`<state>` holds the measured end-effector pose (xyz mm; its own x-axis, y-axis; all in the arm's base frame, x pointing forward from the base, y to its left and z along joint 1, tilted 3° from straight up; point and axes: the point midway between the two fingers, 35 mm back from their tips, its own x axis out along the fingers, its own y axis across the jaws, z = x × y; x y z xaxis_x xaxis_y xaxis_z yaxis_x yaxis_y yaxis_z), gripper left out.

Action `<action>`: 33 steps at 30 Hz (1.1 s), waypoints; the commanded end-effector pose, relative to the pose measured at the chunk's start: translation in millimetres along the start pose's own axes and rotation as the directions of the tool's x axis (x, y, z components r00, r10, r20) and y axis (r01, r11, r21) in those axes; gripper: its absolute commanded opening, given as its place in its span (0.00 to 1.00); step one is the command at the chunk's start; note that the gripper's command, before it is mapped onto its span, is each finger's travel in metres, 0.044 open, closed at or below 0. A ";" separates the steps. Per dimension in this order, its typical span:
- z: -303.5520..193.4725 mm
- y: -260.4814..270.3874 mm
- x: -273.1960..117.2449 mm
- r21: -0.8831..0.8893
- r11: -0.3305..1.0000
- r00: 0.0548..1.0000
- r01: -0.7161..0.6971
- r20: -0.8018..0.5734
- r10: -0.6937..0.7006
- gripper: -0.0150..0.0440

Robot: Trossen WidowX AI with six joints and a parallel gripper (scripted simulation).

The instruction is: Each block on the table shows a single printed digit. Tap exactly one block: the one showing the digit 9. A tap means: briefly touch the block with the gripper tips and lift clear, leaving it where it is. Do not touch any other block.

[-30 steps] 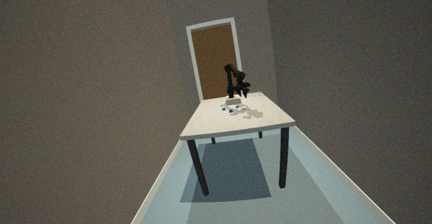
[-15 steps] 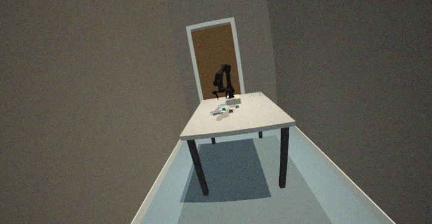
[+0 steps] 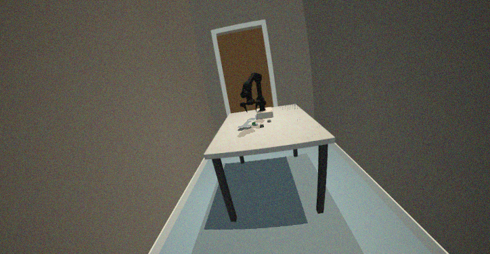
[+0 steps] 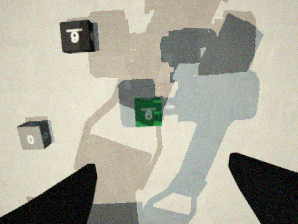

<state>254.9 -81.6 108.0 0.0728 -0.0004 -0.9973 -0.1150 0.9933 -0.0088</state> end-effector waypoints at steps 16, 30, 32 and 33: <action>-0.9 1.1 81.1 0.006 1.000 1.000 -0.005 -0.001 0.005 0.53; -0.9 1.1 81.4 0.006 1.000 1.000 -0.005 -0.001 0.005 0.29; -0.8 1.1 83.5 0.006 1.000 1.000 -0.005 -0.001 0.005 0.29; -0.8 1.0 85.1 0.006 1.000 1.000 -0.005 -0.001 0.005 0.29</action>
<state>259.7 -81.1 26.1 0.0705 0.0014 -0.9975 -0.1137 0.9935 -0.0066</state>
